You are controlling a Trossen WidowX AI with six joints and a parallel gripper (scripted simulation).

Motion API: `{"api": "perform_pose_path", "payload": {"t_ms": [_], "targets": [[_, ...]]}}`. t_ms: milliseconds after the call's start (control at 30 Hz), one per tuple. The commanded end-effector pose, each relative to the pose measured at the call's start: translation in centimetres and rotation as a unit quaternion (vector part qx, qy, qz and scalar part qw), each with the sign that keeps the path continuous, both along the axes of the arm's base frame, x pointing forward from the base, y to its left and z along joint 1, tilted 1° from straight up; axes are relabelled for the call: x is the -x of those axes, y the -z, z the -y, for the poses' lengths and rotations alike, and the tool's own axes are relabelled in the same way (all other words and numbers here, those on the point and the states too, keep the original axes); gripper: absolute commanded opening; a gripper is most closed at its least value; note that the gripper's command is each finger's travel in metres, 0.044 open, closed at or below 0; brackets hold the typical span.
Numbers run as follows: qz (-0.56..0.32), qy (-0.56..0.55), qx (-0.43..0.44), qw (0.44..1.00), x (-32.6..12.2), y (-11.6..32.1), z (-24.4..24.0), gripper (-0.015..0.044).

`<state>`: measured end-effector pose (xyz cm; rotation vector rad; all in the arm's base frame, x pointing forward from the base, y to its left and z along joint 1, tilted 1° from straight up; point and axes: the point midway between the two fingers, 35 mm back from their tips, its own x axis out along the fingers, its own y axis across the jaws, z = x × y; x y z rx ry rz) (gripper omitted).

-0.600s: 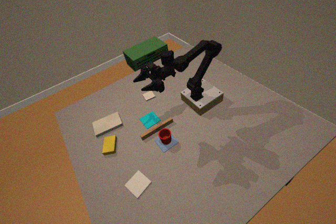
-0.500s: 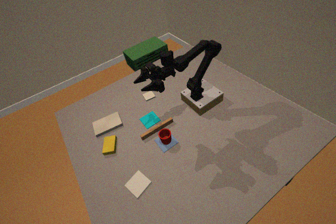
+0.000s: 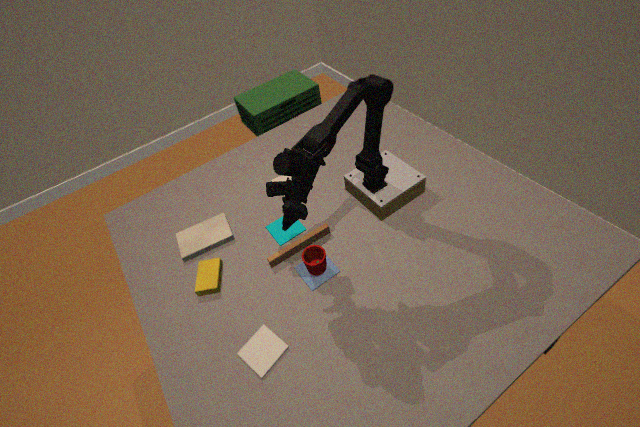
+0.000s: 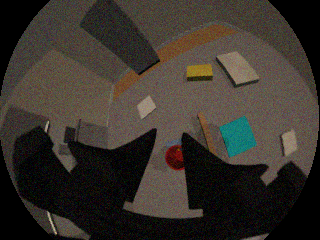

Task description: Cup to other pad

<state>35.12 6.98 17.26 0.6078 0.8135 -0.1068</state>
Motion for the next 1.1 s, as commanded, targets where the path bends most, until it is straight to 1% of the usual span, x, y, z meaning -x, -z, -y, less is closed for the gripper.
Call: {"api": "perform_pose_path", "payload": {"t_ms": [0,100,167,733,1067], "targets": [[-0.241,0.125,-0.040,0.962,3.0,7.2,-2.2,0.0148],[-0.329,0.192,-0.030,0.924,4.8,9.3,-2.8,0.0148],[-0.358,0.218,-0.022,0.908,5.4,10.0,-3.0,0.0148],[-0.362,0.221,-0.021,0.906,5.1,10.1,-2.9,0.0148],[-0.361,0.221,-0.021,0.906,5.0,11.4,-3.0,0.0148]]}}
